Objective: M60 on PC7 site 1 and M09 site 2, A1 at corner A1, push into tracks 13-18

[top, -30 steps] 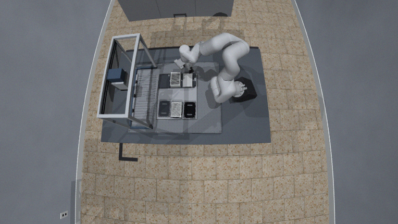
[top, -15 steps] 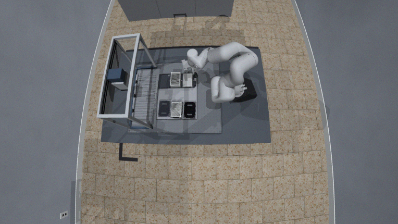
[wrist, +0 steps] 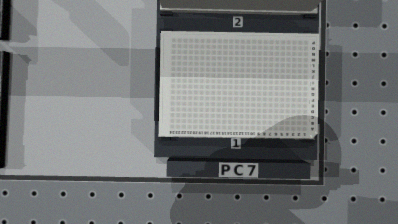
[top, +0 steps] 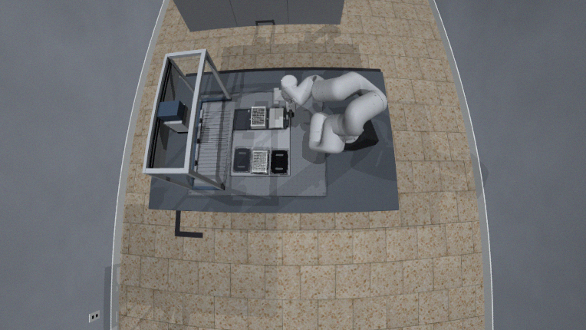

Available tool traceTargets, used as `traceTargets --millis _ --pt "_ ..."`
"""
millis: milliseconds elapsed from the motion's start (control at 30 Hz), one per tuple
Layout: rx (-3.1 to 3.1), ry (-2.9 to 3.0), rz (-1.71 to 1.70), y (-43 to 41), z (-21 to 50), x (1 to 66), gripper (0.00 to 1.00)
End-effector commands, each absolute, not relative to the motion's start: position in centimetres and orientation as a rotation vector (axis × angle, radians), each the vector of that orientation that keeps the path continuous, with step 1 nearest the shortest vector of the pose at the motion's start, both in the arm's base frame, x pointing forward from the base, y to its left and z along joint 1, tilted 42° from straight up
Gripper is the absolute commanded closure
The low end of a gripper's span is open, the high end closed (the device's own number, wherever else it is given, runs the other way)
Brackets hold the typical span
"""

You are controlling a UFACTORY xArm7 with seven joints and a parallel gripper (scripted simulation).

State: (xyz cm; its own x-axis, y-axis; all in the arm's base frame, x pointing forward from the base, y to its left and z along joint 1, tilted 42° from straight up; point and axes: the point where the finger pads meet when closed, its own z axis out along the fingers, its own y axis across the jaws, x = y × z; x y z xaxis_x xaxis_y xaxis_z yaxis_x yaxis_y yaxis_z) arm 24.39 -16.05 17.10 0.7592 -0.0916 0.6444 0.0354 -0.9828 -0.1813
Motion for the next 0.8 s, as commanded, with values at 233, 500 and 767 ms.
traceTargets --millis 233,500,767 --pt "-2.774 0.049 -1.035 -16.1 17.0 24.6 0.18" --pt "-2.774 0.049 -1.034 -15.9 16.0 25.5 0.18" --pt "-2.774 0.049 -1.034 -15.8 15.2 26.1 0.18"
